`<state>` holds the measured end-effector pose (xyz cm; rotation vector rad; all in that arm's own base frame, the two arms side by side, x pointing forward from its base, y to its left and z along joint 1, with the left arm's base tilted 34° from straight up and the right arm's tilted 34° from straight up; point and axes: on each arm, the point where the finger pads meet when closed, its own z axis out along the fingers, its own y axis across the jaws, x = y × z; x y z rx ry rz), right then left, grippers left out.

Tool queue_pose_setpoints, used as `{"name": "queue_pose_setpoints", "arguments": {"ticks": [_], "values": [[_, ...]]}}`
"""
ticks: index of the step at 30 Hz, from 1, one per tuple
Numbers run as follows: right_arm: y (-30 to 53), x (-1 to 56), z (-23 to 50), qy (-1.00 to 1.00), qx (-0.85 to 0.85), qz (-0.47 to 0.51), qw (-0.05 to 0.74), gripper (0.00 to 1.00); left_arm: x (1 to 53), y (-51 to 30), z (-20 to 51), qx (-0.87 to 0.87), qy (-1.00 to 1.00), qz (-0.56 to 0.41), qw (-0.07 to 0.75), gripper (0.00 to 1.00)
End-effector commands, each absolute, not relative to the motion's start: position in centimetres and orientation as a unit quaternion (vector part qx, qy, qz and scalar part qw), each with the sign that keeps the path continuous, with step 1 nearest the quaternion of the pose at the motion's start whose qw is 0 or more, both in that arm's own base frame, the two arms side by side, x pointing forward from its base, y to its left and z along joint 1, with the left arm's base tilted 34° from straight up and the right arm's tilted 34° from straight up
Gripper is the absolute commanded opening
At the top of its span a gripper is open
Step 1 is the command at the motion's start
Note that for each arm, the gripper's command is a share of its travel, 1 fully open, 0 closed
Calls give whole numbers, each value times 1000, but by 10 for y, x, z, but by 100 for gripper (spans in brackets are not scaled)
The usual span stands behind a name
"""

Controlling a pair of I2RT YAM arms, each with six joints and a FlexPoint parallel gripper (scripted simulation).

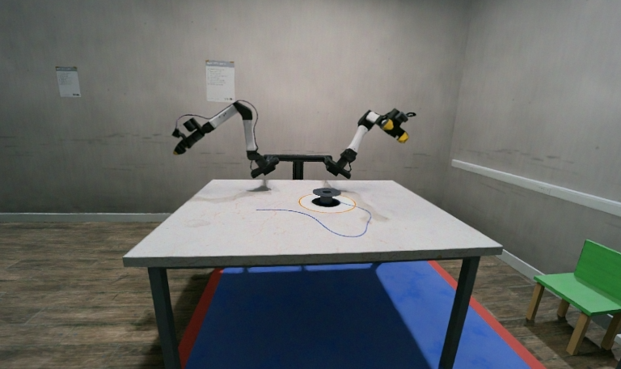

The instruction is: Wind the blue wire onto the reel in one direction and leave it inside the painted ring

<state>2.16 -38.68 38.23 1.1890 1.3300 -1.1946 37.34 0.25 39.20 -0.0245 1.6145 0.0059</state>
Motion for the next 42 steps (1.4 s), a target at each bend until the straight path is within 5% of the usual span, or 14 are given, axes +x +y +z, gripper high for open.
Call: {"name": "queue_pose_setpoints", "arguments": {"ticks": [1,11,23,42], "values": [[-398,43,352,597,474,-477,437,93,375,0,402,0,707,0,707,100],[-398,141,282,741,368,-429,363,82,375,0,402,0,707,0,707,100],[-295,306,149,917,23,-348,196,62,375,0,402,0,707,0,707,100],[-99,369,28,823,-495,-275,-45,40,375,0,402,0,707,0,707,100]]}}
